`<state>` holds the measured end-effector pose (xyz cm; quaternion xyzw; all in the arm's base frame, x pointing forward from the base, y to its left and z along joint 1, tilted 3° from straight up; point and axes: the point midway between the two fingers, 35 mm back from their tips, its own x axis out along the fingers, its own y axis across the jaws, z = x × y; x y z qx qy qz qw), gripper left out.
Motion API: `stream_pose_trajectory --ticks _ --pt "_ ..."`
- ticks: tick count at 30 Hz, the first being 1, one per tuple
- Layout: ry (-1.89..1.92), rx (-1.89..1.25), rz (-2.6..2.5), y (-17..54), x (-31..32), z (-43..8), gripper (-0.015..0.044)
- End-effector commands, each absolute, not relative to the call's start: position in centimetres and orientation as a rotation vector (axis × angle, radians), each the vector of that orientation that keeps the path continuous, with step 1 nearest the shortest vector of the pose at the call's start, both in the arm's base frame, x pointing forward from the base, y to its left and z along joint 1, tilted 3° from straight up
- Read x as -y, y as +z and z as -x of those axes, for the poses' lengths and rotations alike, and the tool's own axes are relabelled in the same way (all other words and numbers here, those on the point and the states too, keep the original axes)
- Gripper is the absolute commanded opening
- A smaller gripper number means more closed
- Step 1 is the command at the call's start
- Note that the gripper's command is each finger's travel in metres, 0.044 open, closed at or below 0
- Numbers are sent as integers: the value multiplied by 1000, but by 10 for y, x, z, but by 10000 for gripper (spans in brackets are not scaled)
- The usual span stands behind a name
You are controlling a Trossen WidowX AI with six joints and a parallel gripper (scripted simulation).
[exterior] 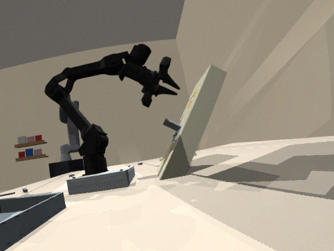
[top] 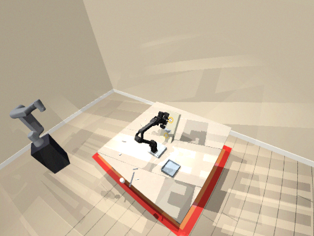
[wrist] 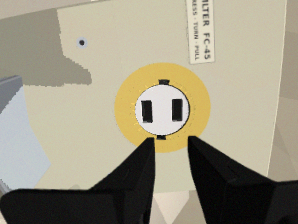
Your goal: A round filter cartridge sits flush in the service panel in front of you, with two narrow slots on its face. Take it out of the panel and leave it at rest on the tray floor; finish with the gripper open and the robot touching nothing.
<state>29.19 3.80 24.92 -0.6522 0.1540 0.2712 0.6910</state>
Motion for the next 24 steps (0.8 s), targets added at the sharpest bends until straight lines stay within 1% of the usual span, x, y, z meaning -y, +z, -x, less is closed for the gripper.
stream_pose_trajectory --ticks 1,24 --pt "608 -353 1461 243 -38 -298 94" --pt "606 -351 1461 222 -45 -328 94"
